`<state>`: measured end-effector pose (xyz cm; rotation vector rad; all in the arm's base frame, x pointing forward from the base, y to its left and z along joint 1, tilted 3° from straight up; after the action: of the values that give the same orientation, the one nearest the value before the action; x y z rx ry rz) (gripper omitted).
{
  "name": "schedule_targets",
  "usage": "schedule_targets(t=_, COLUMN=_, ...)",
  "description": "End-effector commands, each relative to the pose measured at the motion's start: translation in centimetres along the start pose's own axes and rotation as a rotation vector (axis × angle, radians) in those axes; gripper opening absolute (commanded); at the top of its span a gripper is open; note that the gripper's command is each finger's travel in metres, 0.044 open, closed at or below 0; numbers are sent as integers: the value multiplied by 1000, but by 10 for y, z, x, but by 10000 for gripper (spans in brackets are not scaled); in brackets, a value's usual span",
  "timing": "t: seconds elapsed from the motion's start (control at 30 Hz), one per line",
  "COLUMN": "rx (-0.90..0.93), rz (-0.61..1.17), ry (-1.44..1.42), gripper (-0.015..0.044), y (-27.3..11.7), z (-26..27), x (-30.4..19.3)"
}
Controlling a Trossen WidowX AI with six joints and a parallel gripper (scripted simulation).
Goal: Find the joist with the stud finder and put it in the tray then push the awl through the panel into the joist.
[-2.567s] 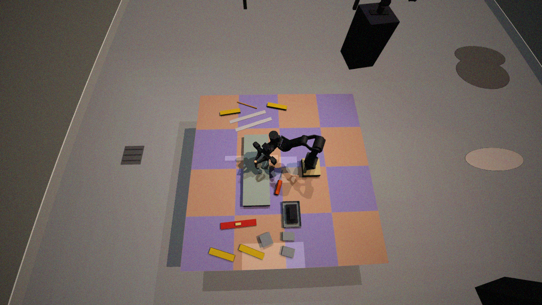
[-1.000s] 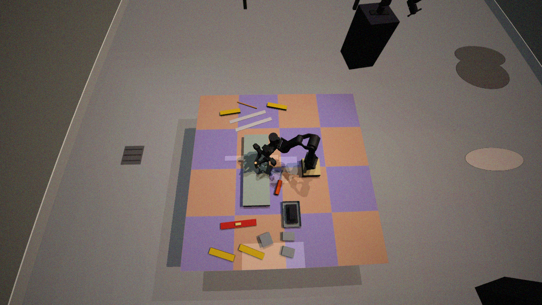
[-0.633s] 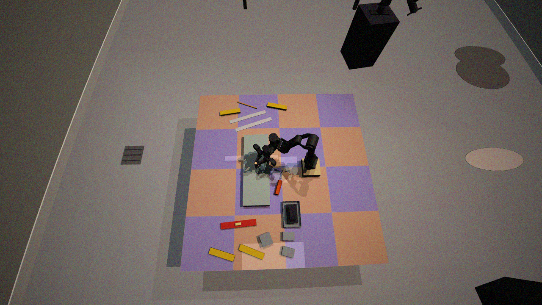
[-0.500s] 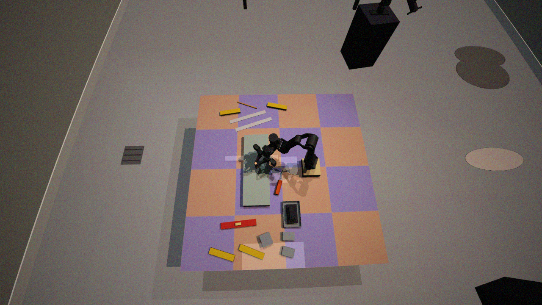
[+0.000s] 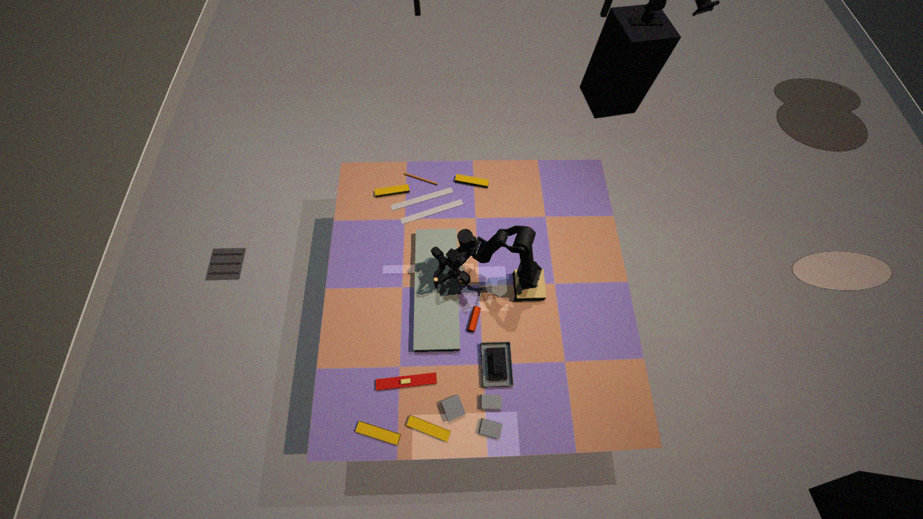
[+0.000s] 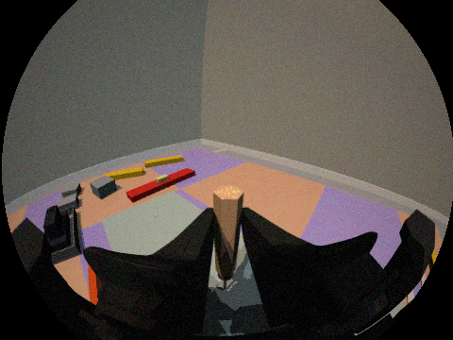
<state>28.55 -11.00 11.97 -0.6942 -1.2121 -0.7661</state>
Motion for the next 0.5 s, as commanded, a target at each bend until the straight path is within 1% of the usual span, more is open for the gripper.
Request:
schedule_targets(t=0.0, rx=-2, rz=0, ry=-3, gripper=0, y=1, z=-1, x=-7)
schedule_targets(t=0.47, rx=-2, rz=0, ry=-2, gripper=0, y=1, z=-3, x=-21)
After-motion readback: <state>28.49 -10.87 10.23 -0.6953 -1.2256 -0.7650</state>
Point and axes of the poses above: the point midway between the two fingers, 35 mm back from their tips, its own y axis out along the fingers, its own z axis across the jaws, x = y × z, the point moved 8 cm from there along -y, back along the fingers, and after that the axes turned 11 degrees about y, right-handed, at the moved point
